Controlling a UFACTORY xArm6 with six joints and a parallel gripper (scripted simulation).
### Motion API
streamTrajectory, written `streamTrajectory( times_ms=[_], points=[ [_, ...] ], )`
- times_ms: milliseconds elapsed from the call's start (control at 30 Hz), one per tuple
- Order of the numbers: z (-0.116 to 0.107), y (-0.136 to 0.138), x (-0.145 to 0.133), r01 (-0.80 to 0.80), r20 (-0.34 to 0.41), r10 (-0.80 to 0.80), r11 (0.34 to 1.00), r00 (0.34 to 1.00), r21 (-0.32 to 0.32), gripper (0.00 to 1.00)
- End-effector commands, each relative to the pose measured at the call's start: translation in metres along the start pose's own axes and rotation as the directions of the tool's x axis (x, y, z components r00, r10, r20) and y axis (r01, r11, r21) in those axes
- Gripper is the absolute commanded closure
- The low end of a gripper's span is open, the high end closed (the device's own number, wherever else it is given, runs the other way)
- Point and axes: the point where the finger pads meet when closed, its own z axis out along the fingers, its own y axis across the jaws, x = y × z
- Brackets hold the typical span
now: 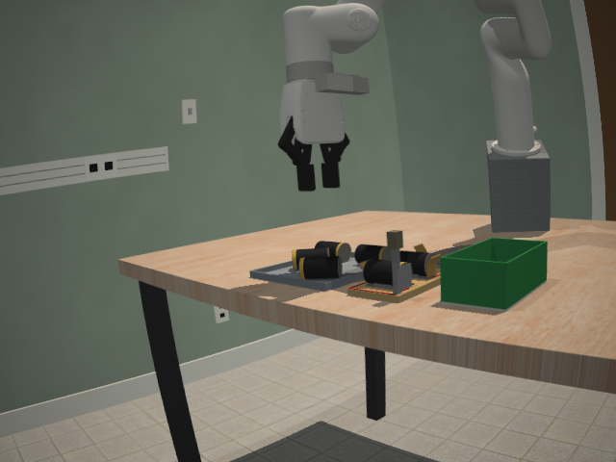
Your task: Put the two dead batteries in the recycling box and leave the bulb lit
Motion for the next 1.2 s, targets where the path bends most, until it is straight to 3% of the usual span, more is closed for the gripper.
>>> streamTrajectory(
  times_ms=[0, 200, 367, 500, 567, 800, 1167],
  points=[
    [0.0003, 0.0093, -0.0014, -0.001, 0.000, 0.001, 1.000, 1.000, 0.006, 0.49],
    [0.0003, 0.0093, -0.0014, 0.027, -0.001, -0.027, 1.000, 1.000, 0.006, 0.49],
    [0.0003, 0.0093, -0.0014, 0.157, -0.001, -0.157, 0.988, 0.988, 0.005, 0.49],
    [0.0003, 0.0093, -0.0014, 0.309, -0.002, -0.309, 0.951, 0.951, 0.005, 0.49],
    [0.0003, 0.0093, -0.0014, 0.309, -0.002, -0.309, 0.951, 0.951, 0.005, 0.49],
    [0.0003, 0.0093, -0.0014, 0.519, -0.003, -0.519, 0.855, 0.855, 0.005, 0.49],
    [0.0003, 0.0093, -0.0014, 0.558, -0.003, -0.558, 0.830, 0.830, 0.004, 0.49]
  ],
)
